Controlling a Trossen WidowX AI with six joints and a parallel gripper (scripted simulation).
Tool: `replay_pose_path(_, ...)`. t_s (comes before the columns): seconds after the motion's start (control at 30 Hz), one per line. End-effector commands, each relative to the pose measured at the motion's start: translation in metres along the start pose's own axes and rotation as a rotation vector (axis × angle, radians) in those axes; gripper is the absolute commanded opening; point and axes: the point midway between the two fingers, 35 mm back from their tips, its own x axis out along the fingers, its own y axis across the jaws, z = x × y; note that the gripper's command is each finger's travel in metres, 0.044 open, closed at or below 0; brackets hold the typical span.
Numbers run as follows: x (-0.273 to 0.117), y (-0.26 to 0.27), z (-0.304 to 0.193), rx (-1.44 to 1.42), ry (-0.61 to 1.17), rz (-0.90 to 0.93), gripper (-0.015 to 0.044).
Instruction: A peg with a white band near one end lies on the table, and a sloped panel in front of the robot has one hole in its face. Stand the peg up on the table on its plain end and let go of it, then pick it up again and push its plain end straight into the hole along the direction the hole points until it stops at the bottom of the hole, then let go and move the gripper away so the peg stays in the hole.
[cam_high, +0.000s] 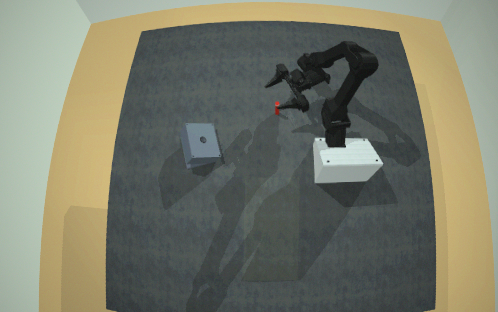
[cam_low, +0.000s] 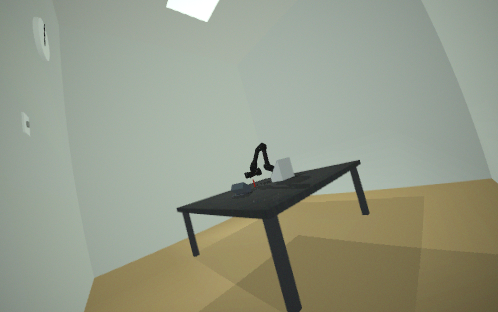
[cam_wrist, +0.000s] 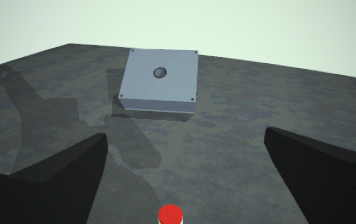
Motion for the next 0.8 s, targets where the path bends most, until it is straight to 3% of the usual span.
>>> replay_pose_path(0.0, -0.005, -0.002, 0.036, -0.004, 0.008, -0.001, 0.044)
replay_pose_path(0.27, -0.027, 0.011, 0.104, 0.012, -0.027, -0.061, 0.044)
replay_pose_path(0.43, -0.026, 0.012, 0.103, 0.03, -0.019, -0.053, 0.044)
replay_pose_path(0.77, -0.014, 0.02, 0.08, 0.267, 0.164, 0.092, 0.044)
